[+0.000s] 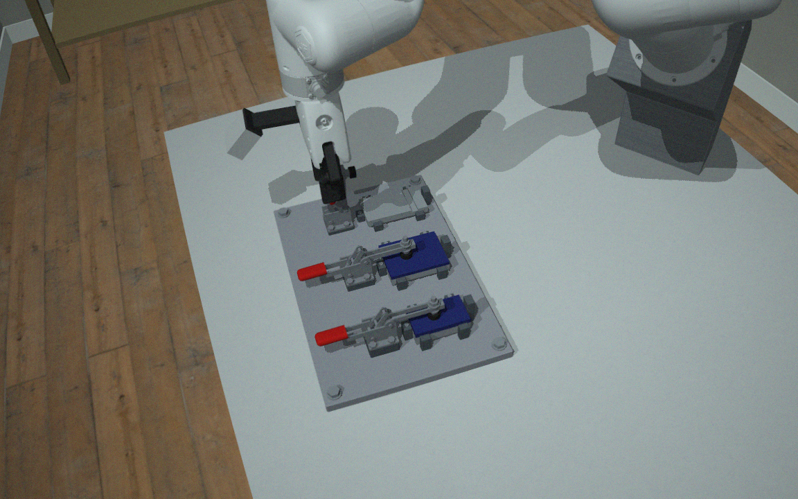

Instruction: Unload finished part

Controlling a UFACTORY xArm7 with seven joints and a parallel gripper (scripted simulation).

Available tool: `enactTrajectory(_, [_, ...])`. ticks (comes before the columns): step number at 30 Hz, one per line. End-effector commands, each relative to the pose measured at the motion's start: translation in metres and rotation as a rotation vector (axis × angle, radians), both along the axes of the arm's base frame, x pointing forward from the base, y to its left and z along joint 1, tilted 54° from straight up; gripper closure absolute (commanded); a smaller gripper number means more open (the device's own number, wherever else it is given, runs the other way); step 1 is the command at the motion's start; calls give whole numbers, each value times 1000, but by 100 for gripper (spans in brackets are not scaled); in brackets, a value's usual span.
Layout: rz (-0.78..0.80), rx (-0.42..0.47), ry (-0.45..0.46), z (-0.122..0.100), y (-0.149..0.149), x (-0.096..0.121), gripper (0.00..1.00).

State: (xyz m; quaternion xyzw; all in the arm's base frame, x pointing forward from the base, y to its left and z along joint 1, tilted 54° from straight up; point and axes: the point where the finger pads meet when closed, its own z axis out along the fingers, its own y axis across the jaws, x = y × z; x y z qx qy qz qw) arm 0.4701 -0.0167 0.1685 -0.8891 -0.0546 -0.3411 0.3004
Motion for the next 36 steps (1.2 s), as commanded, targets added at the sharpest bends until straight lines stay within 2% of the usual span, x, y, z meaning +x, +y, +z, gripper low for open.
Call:
enactTrajectory(1, [-2, 0, 0, 10, -9, -9, 53])
enactTrajectory(8, [-2, 0, 0, 17, -16, -16, 53])
enactTrajectory(25, [-2, 0, 0, 17, -16, -16, 53])
enactTrajectory(26, [-2, 0, 0, 17, -16, -16, 0])
enactTrajectory(36, [-2, 0, 0, 17, -16, -16, 0])
